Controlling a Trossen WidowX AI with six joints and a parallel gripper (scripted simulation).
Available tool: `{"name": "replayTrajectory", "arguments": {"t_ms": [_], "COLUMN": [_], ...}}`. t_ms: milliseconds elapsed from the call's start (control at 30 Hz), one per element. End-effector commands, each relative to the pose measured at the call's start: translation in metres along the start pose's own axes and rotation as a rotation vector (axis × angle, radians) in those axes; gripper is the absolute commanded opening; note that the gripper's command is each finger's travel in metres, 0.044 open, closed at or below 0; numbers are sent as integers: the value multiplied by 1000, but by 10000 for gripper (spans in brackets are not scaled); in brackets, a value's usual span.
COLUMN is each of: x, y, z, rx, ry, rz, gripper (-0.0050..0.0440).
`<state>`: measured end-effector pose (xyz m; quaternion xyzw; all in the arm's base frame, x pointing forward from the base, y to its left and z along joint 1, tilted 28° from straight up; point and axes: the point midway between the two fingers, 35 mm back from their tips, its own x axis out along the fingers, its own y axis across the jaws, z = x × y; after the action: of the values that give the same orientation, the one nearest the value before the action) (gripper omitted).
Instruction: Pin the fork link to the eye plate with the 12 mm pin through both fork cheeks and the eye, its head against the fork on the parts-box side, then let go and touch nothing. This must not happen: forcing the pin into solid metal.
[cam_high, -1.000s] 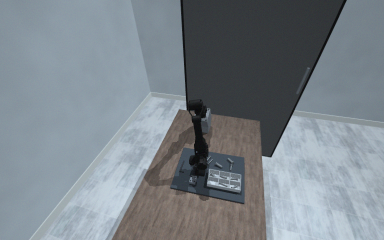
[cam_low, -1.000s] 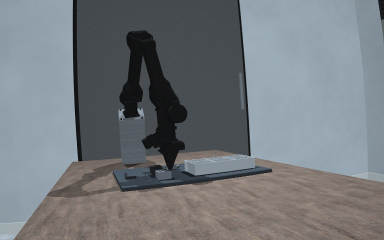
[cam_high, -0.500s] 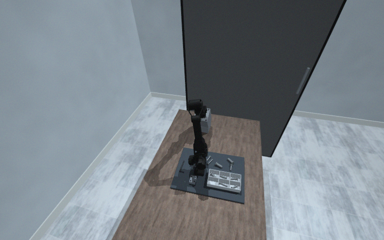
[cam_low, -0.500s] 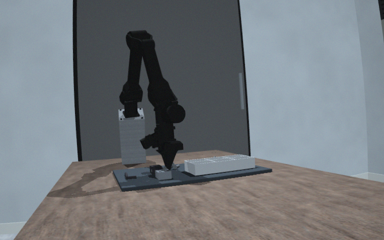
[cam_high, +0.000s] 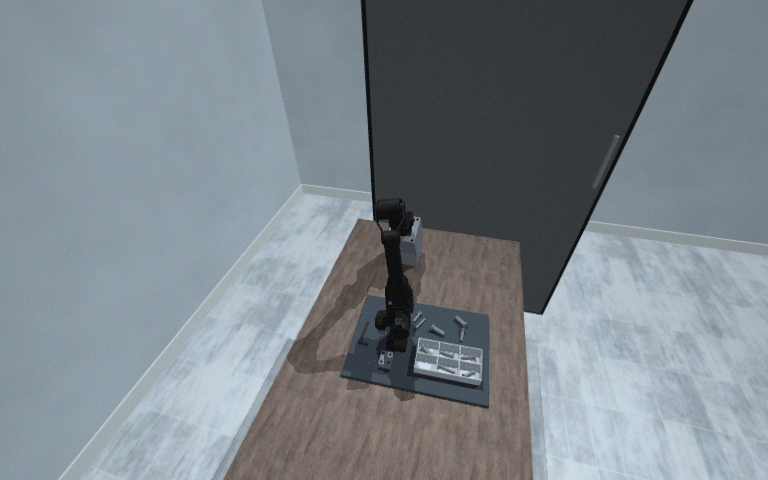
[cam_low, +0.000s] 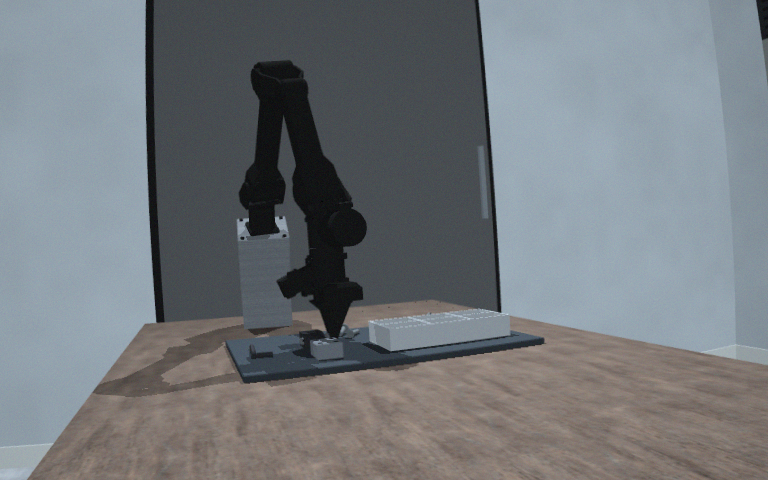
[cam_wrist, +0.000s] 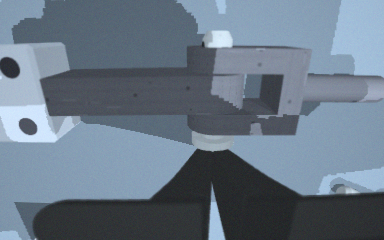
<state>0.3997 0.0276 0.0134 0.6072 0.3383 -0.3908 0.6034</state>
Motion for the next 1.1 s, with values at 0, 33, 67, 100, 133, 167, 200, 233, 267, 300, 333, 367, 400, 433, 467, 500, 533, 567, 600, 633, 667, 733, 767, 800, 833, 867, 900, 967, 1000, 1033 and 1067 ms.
{"name": "replayTrajectory", "arguments": {"t_ms": [0,33,67,100,133,167,200,233,267,300,333,367,400,433,467,500,533,567,600,633,667,733,767,800,833,867,900,967,1000,1033,1067], "x": [1,1,1,1,1,1,1,1,1,1,1,1,1,1,1,1,1,1,1,0,0,0,0,0,0,0,0,1,1,1,1], "y": [-1,-1,-1,-1,-1,-1,-1,-1,-1,-1,-1,-1,-1,-1,-1,-1,-1,-1,-1,0,0,0,0,0,0,0,0,0,0,0,0], "z": [8,8,8,8,8,8,8,8,8,8,8,8,8,8,8,8,8,8,7,4,2,1,1,1,1,1,0,-1,-1,-2,-2], "rx": [8,8,8,8,8,8,8,8,8,8,8,8,8,8,8,8,8,8,8,8,8,8,8,8,8,8,8,8,8,8,8], "ry": [-15,-15,-15,-15,-15,-15,-15,-15,-15,-15,-15,-15,-15,-15,-15,-15,-15,-15,-15,-15,-15,-15,-15,-15,-15,-15,-15,-15,-15,-15,-15], "rz": [-3,-3,-3,-3,-3,-3,-3,-3,-3,-3,-3,-3,-3,-3,-3,-3,-3,-3,-3,-3,-3,-3,-3,-3,-3,-3,-3,-3,-3,-3,-3], "gripper": [0,0,0,0,0,0,0,0,0,0,0,0,0,0,0,0,0,0,0,0,0,0,0,0,0,0,0,0,0,0,0]}}
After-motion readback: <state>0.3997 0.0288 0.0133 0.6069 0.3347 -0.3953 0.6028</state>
